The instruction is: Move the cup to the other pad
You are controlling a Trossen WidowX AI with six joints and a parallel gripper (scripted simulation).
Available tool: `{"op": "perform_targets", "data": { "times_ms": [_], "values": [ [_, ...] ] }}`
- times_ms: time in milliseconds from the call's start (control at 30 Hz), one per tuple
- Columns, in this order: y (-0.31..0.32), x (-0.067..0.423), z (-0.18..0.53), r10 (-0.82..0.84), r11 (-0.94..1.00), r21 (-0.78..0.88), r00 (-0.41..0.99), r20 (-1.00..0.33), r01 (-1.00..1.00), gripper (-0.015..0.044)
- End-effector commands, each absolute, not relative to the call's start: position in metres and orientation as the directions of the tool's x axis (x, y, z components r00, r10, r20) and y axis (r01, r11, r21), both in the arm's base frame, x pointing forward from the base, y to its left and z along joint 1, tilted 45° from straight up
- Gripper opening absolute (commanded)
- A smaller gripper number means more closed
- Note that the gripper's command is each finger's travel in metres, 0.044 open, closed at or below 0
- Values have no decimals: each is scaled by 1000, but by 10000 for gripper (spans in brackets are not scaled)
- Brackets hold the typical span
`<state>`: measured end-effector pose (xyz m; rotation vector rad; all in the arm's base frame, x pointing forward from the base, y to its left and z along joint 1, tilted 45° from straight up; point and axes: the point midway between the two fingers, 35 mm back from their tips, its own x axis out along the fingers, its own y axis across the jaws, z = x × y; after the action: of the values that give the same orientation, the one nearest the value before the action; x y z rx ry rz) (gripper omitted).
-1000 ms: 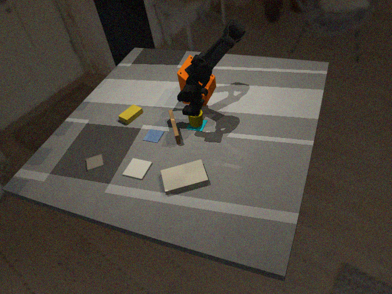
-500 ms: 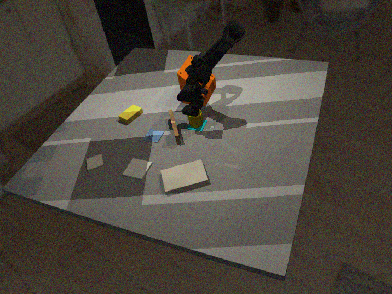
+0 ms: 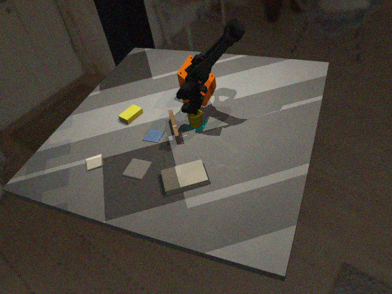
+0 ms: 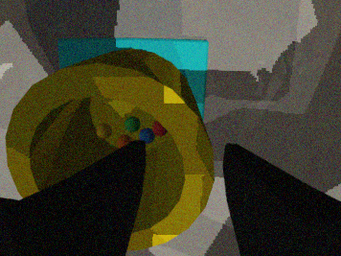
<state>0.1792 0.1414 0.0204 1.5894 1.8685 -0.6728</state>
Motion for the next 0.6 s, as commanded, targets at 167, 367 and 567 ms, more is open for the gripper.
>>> {"op": "perform_targets", "data": {
  "times_ms": [167, 367, 567],
  "values": [
    [134, 182, 27, 690, 160, 1, -111, -715, 987, 147],
    [130, 183, 32, 691, 160, 0, -111, -715, 987, 147],
    [125, 183, 36, 691, 159, 0, -112, -714, 987, 147]
  ]
}}
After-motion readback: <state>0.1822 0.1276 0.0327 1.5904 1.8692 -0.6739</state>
